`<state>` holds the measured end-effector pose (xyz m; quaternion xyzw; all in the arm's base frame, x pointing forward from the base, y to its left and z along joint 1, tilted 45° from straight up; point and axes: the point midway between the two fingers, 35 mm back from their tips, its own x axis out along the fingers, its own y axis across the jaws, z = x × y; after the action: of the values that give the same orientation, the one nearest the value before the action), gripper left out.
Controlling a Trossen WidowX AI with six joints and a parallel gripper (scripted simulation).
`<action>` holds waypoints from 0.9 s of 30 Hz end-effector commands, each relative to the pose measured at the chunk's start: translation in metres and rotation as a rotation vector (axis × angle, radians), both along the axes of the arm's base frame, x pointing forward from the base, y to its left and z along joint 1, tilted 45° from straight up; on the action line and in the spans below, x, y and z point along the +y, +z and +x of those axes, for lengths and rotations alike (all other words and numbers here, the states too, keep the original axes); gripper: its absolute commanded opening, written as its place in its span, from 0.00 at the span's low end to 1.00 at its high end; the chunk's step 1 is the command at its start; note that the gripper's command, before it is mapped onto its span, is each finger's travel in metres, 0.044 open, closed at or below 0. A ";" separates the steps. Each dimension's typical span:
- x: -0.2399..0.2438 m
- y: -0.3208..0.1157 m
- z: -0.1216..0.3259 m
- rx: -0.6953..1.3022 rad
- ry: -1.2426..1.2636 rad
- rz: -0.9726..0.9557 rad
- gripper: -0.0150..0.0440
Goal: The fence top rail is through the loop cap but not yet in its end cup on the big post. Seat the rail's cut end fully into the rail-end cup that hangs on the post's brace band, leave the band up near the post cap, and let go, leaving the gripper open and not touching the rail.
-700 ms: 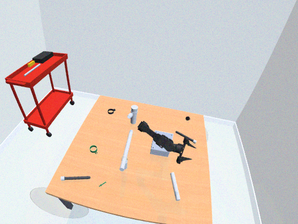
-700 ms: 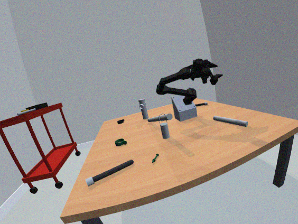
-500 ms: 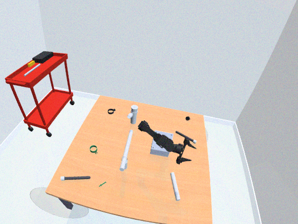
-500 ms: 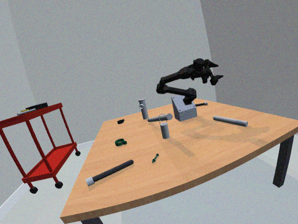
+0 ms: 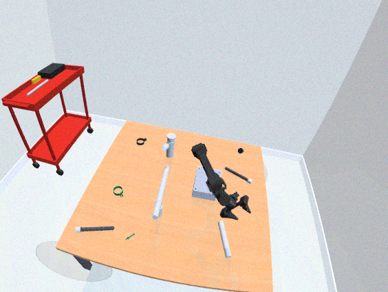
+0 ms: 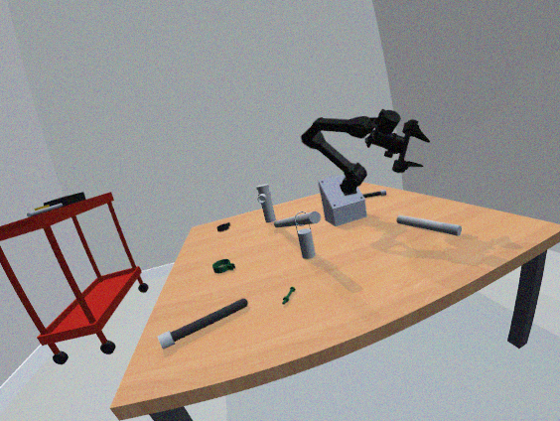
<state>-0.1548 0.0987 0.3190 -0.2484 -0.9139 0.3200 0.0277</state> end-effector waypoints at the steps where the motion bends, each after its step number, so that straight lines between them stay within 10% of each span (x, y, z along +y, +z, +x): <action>1: 0.032 -0.005 0.007 0.031 -0.144 -0.168 1.00; 27: 0.162 0.001 0.220 0.677 -1.180 -0.651 1.00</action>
<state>0.0258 0.2558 0.3201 -0.5648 -0.4948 0.5637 0.3441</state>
